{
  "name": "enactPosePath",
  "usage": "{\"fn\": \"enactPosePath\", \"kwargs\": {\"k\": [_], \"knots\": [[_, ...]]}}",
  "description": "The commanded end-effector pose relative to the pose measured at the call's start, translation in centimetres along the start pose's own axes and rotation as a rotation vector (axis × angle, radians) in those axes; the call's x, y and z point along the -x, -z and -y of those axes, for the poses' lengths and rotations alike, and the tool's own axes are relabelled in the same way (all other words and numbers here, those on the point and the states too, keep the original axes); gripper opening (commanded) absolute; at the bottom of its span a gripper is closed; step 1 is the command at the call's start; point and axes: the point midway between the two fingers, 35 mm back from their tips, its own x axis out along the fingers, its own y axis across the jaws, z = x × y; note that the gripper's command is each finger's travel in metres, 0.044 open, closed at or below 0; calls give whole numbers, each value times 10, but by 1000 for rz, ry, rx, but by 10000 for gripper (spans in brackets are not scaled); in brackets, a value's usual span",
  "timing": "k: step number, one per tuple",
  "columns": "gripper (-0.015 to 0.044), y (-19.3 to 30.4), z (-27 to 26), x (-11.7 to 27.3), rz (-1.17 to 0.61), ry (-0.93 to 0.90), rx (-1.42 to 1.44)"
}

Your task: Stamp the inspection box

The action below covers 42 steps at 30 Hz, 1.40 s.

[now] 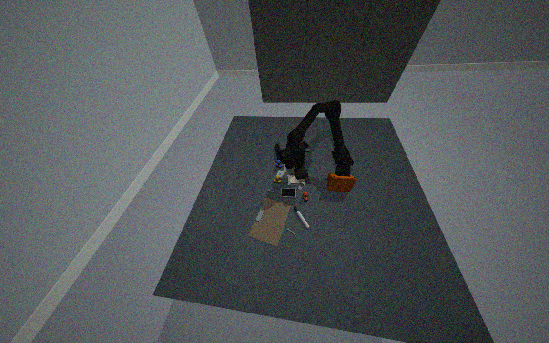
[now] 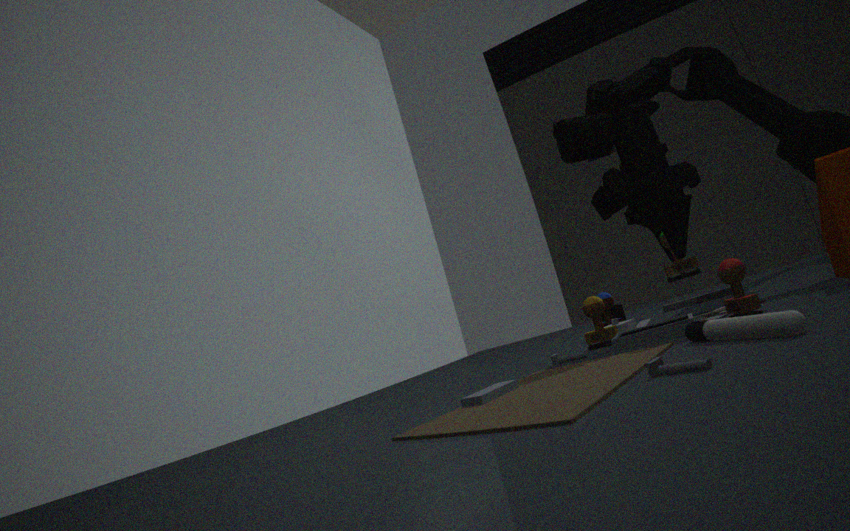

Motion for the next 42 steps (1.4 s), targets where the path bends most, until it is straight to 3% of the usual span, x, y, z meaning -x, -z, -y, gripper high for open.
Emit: {"fn": "enactPosePath", "kwargs": {"k": [1, 42], "knots": [[0, 0, 0, -2, 2, 4, 6], [0, 0, 1, -30, 5, 3, 8]]}}
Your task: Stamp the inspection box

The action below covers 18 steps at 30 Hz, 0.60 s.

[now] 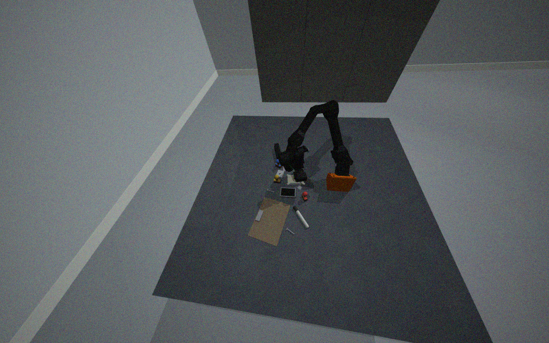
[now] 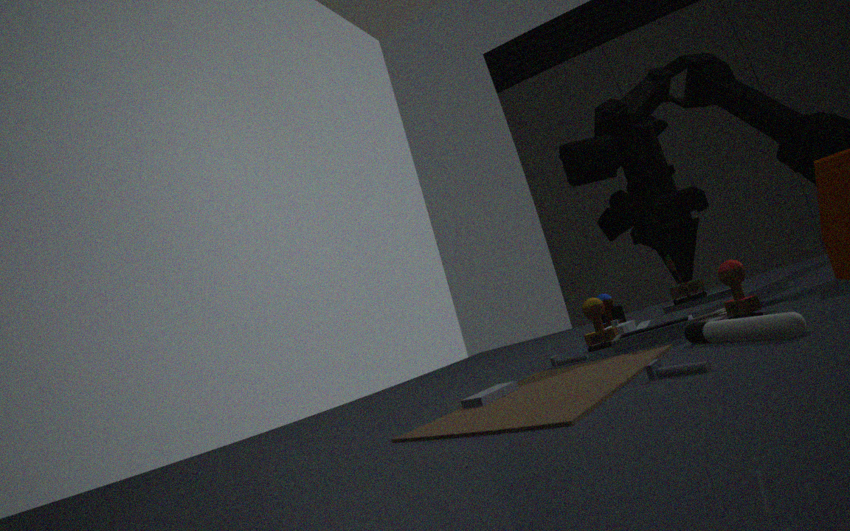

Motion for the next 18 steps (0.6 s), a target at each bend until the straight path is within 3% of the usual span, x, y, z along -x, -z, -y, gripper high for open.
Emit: {"fn": "enactPosePath", "kwargs": {"k": [1, 18], "knots": [[0, 0, 1, -2, 1, 4, 6], [0, 1, 1, -14, 2, 5, 7]]}}
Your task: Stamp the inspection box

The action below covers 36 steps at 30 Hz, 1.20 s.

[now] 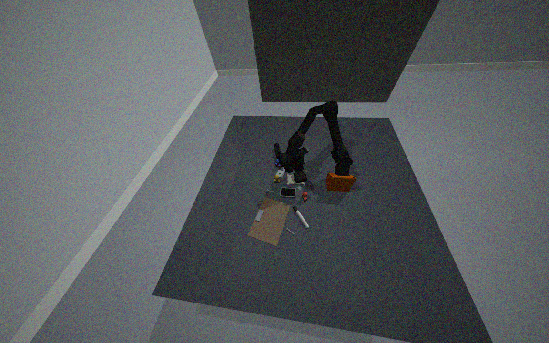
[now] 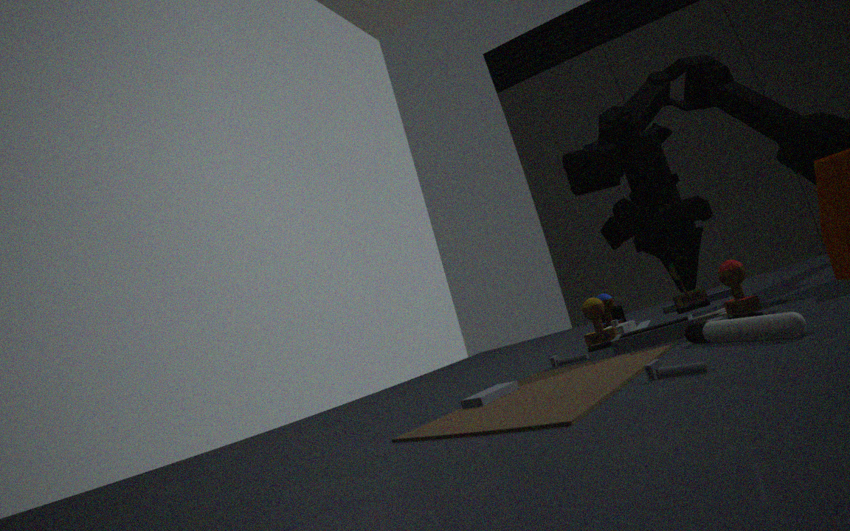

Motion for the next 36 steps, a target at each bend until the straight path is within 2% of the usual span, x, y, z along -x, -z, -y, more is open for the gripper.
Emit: {"fn": "enactPosePath", "kwargs": {"k": [1, 36], "knots": [[0, 0, 1, -2, 1, 4, 6], [0, 2, 1, -15, 1, 6, 7]]}}
